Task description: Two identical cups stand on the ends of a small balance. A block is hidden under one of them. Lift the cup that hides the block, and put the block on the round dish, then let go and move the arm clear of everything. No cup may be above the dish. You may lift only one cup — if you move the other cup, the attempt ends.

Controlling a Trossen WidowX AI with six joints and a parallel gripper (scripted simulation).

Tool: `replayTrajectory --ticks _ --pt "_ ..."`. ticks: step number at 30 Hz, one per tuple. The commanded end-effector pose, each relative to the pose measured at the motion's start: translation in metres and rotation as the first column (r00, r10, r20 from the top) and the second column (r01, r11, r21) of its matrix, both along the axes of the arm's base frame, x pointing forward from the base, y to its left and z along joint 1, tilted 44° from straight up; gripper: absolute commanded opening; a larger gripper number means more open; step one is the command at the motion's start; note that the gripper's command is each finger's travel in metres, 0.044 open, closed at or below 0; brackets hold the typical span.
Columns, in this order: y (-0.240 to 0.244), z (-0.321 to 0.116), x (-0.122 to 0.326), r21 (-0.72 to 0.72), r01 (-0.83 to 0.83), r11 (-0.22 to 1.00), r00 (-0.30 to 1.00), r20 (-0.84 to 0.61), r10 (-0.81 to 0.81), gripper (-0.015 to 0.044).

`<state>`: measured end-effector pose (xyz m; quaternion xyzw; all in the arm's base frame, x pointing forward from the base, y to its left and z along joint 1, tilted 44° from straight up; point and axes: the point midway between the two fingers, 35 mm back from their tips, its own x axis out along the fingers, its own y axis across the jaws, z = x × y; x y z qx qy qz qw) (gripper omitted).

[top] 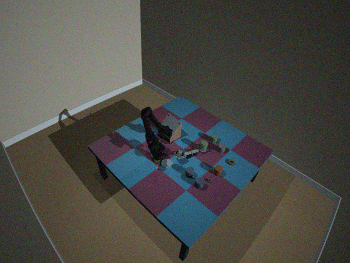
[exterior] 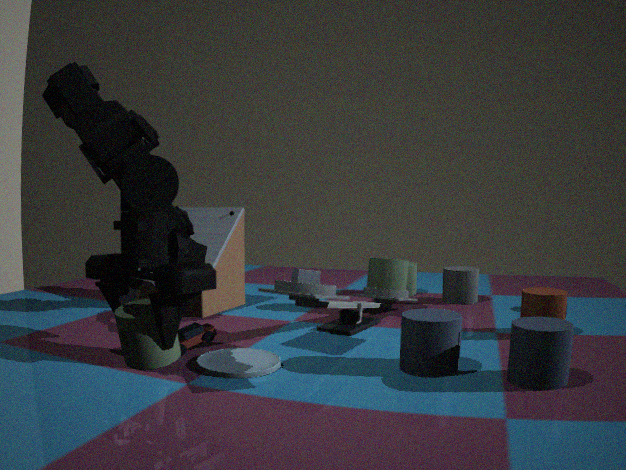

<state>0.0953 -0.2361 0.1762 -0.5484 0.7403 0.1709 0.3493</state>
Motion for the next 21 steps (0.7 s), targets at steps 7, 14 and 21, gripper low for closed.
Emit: replayTrajectory --ticks 7,14,21 --pt "0.019 0.018 0.006 0.009 0.002 1.000 1.000 0.003 -0.002 0.0440" --pt "0.038 0.037 0.009 0.009 -0.003 1.000 1.000 0.001 0.003 0.0440" --pt "0.050 0.046 0.033 0.002 -0.095 0.996 0.993 0.066 0.094 0.0282"
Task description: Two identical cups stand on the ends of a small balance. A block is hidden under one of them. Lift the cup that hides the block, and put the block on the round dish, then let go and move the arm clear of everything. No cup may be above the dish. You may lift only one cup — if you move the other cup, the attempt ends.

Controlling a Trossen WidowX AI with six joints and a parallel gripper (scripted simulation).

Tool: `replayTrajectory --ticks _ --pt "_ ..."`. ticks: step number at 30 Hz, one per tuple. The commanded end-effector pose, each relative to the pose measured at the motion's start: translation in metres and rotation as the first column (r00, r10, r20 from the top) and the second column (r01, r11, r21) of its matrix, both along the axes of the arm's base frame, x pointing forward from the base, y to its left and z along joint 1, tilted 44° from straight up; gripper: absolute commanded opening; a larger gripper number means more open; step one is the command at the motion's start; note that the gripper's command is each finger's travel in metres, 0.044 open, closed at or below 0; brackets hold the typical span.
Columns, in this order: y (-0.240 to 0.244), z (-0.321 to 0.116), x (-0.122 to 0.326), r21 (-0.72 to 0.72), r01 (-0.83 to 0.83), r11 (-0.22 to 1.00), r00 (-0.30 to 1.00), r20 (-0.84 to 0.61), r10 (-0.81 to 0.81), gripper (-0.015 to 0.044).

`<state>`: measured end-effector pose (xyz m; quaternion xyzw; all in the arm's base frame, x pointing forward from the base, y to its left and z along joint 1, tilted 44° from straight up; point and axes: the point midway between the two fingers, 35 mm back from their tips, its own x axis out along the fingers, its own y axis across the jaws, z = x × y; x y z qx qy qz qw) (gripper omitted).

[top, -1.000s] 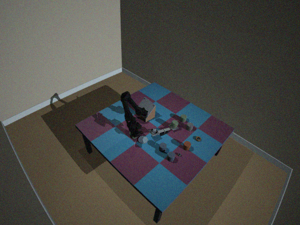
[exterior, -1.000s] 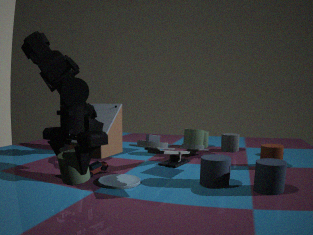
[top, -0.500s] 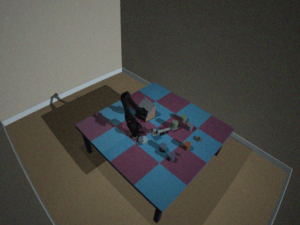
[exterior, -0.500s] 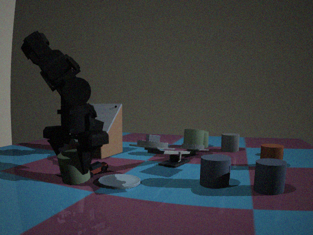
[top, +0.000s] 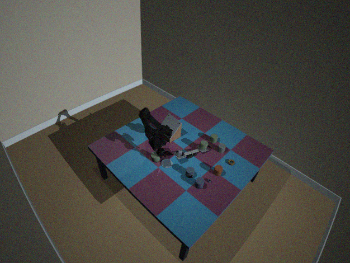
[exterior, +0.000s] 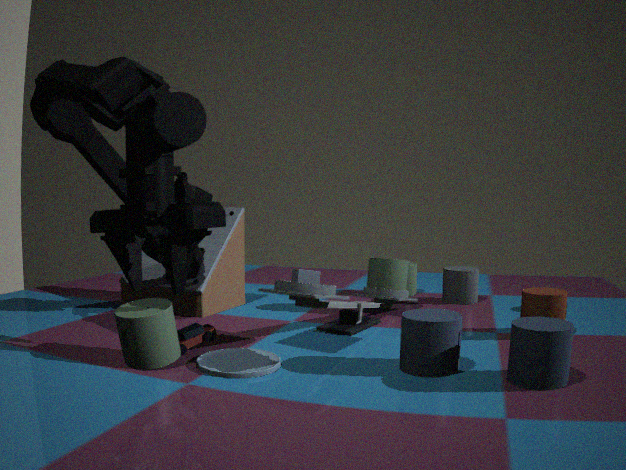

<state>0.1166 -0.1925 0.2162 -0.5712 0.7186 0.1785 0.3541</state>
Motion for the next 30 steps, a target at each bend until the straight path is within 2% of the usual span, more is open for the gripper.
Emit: replayTrajectory --ticks 1,6,14,23,30 --pt "0.007 0.005 0.015 0.001 -0.025 1.000 0.998 0.052 0.025 0.0260" --pt "0.013 -0.002 0.031 0.025 0.024 0.999 0.995 0.099 -0.026 0.0260" --pt "0.043 -0.031 0.086 0.095 0.208 0.974 0.948 0.226 -0.224 0.0260" --pt "0.089 -0.064 0.133 0.078 0.432 0.898 0.830 0.354 -0.430 0.0260" --pt "0.117 -0.082 0.151 0.055 0.523 0.851 0.752 0.441 -0.491 0.0260"
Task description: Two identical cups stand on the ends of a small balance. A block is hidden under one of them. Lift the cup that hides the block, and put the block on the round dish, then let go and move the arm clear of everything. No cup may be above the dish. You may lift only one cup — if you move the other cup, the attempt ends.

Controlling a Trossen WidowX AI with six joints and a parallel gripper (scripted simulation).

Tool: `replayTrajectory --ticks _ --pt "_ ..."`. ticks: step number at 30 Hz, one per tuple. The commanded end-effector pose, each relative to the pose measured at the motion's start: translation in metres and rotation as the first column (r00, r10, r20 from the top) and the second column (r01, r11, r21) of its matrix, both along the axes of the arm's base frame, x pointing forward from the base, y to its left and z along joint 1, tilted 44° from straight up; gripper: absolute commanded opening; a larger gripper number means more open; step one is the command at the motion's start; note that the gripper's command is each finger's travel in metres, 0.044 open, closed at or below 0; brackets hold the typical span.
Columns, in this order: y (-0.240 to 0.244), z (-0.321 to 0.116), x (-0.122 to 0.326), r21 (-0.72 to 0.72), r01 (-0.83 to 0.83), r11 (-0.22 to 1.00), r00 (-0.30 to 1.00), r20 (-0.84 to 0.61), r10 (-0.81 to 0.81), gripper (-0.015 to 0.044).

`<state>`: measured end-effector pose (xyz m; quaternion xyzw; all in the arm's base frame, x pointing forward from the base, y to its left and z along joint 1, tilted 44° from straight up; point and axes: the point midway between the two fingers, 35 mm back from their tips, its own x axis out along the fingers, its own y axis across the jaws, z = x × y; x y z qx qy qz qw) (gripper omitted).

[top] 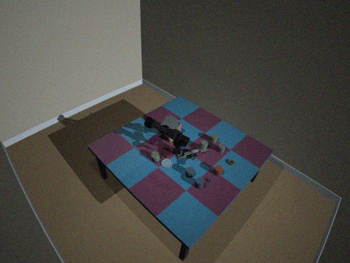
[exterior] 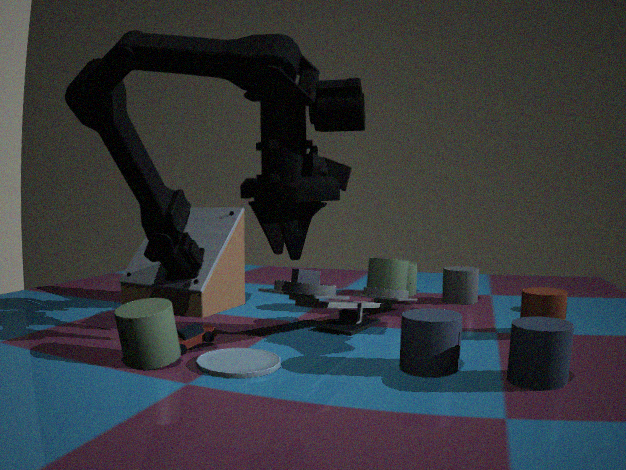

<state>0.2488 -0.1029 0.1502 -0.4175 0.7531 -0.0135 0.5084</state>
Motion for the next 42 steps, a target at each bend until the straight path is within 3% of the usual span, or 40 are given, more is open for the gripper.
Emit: replayTrajectory --ticks 1,42 --pt "0.028 -0.016 0.019 -0.065 0.111 0.992 0.991 0.081 -0.106 0.0260" --pt "-0.008 -0.053 0.011 -0.067 0.111 0.991 0.991 0.082 -0.106 0.0260"
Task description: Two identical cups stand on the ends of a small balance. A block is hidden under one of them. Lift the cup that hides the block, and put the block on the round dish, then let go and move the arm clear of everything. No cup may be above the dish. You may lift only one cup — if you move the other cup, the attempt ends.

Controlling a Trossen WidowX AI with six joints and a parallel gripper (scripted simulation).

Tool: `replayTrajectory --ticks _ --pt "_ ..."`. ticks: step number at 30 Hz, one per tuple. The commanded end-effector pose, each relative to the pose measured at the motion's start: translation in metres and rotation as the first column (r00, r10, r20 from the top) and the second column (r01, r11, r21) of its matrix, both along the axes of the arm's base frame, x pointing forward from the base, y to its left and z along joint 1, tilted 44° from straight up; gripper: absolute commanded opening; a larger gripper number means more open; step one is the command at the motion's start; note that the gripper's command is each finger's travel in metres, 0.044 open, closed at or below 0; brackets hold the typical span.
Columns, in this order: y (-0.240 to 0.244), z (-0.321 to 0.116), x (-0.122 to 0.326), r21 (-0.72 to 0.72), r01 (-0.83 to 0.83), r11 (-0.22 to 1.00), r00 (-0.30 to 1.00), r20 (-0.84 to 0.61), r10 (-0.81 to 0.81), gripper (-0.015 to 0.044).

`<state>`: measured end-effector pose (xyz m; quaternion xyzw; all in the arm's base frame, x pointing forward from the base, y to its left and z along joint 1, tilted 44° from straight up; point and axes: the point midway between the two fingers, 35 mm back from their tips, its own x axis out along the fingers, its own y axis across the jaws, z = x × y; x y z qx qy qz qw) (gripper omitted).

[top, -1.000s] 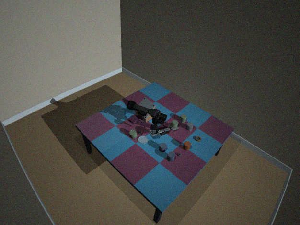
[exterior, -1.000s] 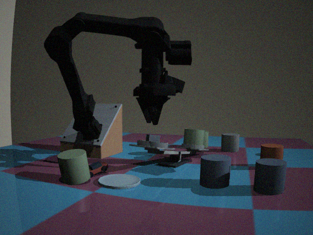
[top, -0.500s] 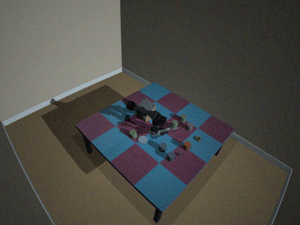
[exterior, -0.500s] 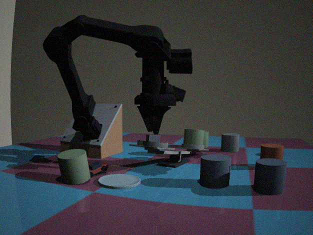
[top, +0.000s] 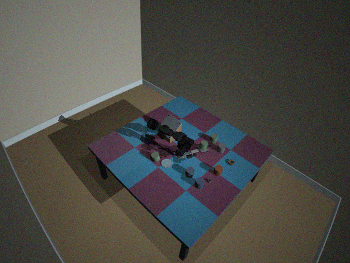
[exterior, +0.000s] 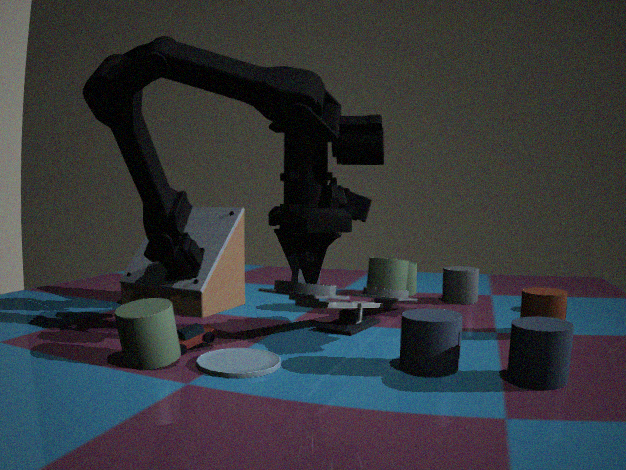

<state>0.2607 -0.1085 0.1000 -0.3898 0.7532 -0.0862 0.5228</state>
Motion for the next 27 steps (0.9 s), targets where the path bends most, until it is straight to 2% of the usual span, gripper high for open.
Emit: replayTrajectory --ticks 1,4,11,15,27 --pt "-0.002 -0.002 -0.001 -0.003 -0.006 1.000 1.000 -0.005 0.006 0.0234" --pt "-0.002 -0.002 -0.001 -0.003 -0.006 1.000 1.000 -0.005 0.006 0.0155" --pt "-0.002 -0.002 -0.001 -0.003 -0.006 1.000 1.000 -0.005 0.006 0.0108" --pt "0.002 0.002 0.001 -0.001 -0.003 1.000 1.000 0.002 0.003 0.0003" --pt "0.041 0.042 0.011 0.005 -0.014 1.000 1.000 0.009 0.014 0.0000"
